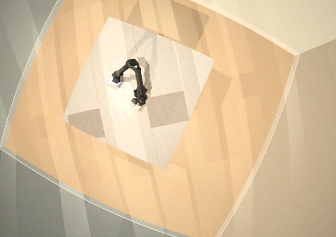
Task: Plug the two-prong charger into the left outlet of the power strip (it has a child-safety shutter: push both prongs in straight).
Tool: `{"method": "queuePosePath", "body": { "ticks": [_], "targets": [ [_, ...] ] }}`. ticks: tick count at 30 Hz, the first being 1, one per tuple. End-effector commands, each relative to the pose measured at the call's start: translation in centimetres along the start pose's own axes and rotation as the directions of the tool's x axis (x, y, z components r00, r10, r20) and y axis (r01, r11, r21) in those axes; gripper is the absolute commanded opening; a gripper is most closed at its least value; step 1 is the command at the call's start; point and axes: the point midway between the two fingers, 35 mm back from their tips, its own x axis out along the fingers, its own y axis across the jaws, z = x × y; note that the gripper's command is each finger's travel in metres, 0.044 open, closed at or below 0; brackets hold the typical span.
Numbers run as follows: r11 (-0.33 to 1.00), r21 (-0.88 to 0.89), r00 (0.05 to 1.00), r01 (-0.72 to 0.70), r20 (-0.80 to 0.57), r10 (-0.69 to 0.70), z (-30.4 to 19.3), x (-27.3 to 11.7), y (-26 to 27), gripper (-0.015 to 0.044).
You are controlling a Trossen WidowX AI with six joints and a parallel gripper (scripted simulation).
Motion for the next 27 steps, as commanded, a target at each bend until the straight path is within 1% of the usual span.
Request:
{"method": "queuePosePath", "body": {
  "ticks": [1,27],
  "targets": [
    [1.0,-0.009,1.0,-0.002,0.006,0.002,-0.1,0.0,0.0,0.044],
    [1.0,-0.015,1.0,-0.001,0.015,0.002,-1.5,0.1,0.0,0.044]
  ]
}}
